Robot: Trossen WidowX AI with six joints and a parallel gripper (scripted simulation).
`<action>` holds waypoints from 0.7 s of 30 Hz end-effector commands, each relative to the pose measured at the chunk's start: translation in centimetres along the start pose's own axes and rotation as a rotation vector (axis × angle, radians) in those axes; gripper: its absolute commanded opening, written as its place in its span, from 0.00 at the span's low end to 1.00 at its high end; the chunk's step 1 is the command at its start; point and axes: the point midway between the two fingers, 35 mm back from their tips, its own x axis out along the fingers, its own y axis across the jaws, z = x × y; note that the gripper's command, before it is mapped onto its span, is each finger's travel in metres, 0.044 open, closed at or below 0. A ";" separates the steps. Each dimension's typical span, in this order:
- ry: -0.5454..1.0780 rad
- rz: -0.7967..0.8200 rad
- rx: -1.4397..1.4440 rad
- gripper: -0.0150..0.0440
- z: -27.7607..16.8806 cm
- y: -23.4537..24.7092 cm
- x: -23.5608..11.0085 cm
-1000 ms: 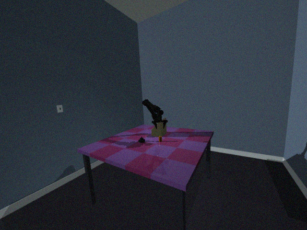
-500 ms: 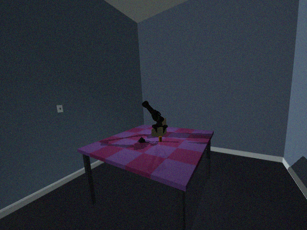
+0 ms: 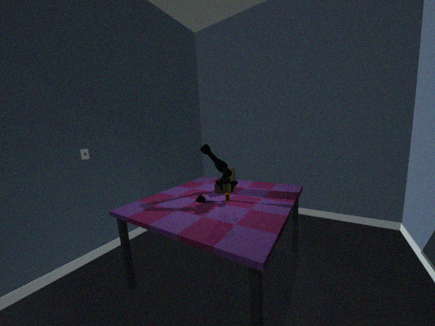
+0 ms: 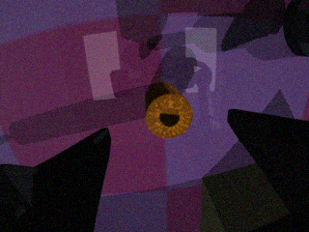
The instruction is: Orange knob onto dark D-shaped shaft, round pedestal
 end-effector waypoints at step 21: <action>0.006 -0.007 -0.010 1.00 -0.1 -0.1 4.1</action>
